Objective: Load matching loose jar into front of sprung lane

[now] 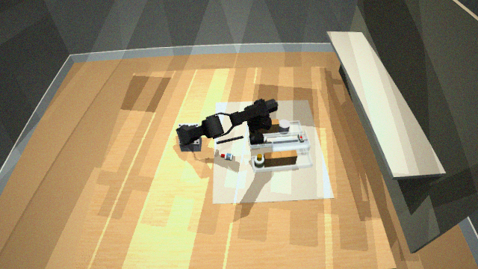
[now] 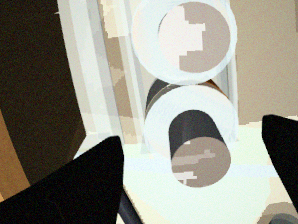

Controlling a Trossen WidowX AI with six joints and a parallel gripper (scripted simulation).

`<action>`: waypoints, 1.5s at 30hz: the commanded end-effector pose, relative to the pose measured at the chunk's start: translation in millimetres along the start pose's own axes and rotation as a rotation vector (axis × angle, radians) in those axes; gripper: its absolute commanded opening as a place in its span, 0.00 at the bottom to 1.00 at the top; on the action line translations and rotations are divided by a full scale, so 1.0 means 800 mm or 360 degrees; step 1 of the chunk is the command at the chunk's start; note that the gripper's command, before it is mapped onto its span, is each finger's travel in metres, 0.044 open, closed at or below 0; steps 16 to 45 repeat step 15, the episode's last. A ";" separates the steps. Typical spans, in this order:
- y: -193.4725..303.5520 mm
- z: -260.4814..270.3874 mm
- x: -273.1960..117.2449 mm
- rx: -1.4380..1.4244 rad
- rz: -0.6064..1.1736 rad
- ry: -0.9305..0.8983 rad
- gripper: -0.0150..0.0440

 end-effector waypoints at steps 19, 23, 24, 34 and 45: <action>0.058 -0.013 -0.004 0.0004 0.0011 -0.0009 0.74; 0.058 -0.013 -0.004 0.0004 0.0011 -0.0009 0.74; 0.058 -0.013 -0.004 0.0004 0.0011 -0.0009 0.74; 0.058 -0.013 -0.004 0.0004 0.0011 -0.0009 0.74; 0.058 -0.013 -0.004 0.0004 0.0011 -0.0009 0.74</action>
Point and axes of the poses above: the point midway between the two fingers, 35 mm back from their tips, its own x axis out along the fingers, its own z axis across the jaws, y = z × x, the point moved 9 cm from there along -x, back along the fingers, and after that the axes turned 14 degrees about x, right-handed, at the moved point
